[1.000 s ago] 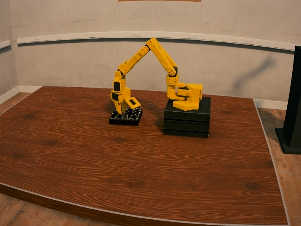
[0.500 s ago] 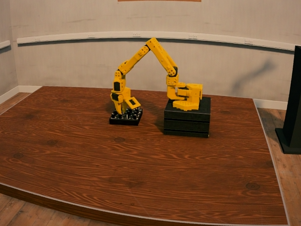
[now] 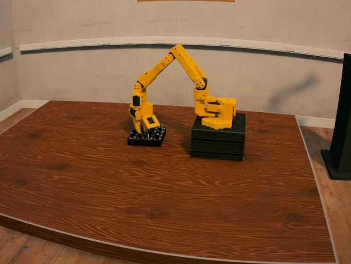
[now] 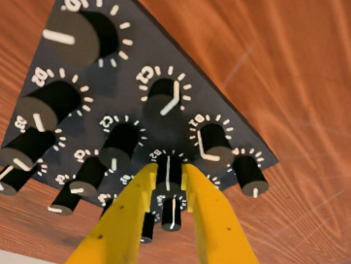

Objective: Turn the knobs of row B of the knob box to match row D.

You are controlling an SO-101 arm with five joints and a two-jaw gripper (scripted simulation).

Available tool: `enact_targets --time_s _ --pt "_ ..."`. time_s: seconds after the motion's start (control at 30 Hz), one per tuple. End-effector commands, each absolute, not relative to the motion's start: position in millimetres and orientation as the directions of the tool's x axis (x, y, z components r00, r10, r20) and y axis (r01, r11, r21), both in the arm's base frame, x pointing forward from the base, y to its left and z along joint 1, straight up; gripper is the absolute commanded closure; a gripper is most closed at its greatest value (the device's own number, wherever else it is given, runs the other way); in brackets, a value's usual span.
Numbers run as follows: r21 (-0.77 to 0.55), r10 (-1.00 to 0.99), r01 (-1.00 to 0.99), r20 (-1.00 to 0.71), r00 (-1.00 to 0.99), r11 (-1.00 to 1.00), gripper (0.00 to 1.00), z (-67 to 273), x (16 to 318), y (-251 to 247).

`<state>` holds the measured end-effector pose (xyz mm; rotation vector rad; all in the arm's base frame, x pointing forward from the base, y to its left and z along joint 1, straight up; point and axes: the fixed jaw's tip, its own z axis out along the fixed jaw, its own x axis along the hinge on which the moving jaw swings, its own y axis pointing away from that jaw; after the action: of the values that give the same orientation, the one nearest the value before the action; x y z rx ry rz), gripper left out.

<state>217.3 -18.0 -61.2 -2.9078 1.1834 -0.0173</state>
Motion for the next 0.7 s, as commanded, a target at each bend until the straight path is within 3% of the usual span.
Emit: enact_targets --time_s 0.0,0.67 --pt "0.002 -0.731 -0.731 -0.002 0.682 -0.682 0.99 -62.6 216.1 -15.7" --pt "0.002 -0.906 -0.906 -0.001 0.423 -0.423 0.99 -62.6 215.1 -14.2"
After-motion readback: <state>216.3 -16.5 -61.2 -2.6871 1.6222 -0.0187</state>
